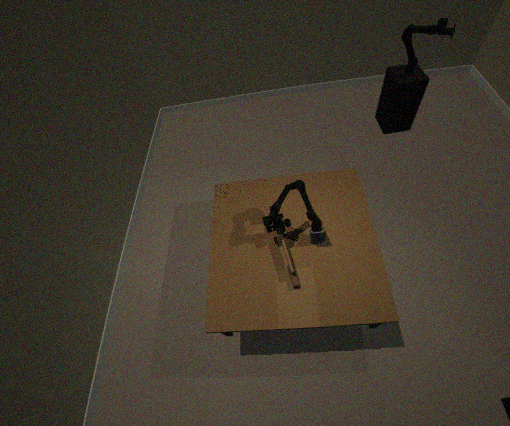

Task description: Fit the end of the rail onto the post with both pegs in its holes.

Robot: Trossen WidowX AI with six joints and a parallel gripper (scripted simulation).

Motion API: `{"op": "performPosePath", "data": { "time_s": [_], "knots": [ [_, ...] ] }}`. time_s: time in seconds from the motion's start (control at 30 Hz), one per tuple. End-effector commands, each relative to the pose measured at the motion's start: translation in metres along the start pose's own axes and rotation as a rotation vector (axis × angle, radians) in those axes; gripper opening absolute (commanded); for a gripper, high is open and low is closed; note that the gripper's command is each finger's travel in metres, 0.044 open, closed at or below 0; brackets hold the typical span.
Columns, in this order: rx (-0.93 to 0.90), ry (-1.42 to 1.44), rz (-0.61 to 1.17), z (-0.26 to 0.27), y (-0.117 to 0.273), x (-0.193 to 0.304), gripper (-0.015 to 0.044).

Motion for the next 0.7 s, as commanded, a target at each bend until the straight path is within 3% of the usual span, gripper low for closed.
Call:
{"op": "performPosePath", "data": {
  "time_s": [0.0,0.67],
  "knots": [
    [0.006,0.001,-0.003,-0.0009,0.0018,0.0000,0.0000],
    [0.006,0.001,-0.003,-0.0012,-0.0004,0.0006,0.0000]
  ]
}}
Point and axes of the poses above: the point midway between the two fingers, 35 mm back from their tips, its own y axis back along the fingers, its own z axis across the jaws, x = y × z, the point moved 6 cm from there along y, back along the fingers, and after that the axes turned 7 degrees about y, right-handed, at the moved point
